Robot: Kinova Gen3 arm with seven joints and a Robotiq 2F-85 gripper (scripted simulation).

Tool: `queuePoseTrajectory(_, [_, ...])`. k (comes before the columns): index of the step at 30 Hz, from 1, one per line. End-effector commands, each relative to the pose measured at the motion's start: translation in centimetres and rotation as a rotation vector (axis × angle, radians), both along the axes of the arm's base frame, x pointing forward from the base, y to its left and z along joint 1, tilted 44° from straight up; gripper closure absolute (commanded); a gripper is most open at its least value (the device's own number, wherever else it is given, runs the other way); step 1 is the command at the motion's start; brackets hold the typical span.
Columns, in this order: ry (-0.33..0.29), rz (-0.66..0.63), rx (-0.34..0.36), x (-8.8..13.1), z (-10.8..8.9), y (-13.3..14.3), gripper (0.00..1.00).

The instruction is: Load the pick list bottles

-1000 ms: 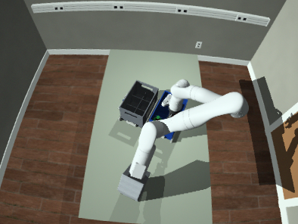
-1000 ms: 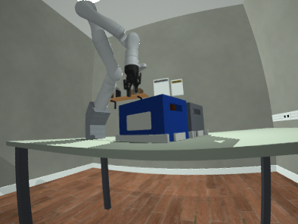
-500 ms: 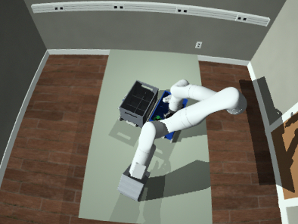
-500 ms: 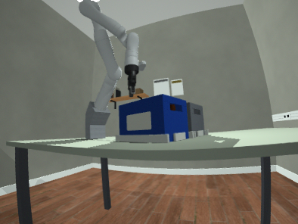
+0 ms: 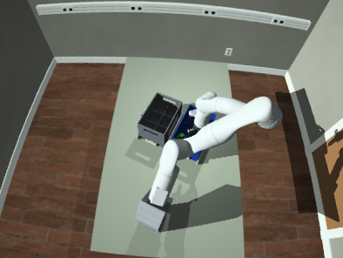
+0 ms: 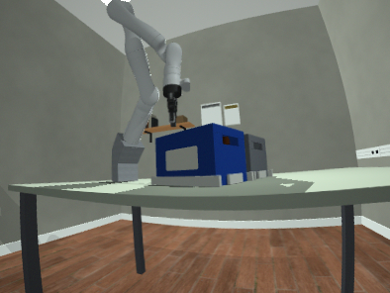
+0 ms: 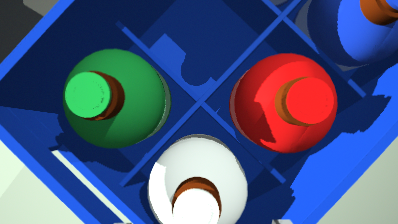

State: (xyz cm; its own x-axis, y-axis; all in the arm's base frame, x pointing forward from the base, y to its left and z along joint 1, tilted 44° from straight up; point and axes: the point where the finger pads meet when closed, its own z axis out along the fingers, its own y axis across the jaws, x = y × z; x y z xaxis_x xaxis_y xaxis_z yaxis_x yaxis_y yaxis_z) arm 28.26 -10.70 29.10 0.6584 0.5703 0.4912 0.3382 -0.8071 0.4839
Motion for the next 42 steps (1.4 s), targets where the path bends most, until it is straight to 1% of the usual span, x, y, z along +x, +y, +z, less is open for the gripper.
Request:
queuePoseTrajectory(1, [-0.001, -0.001, 0.000, 0.2, -0.2, 0.0, 0.33])
queuePoseTrajectory(42, [0.000, -0.001, 0.000, 3.5, -3.8, -0.8, 0.33])
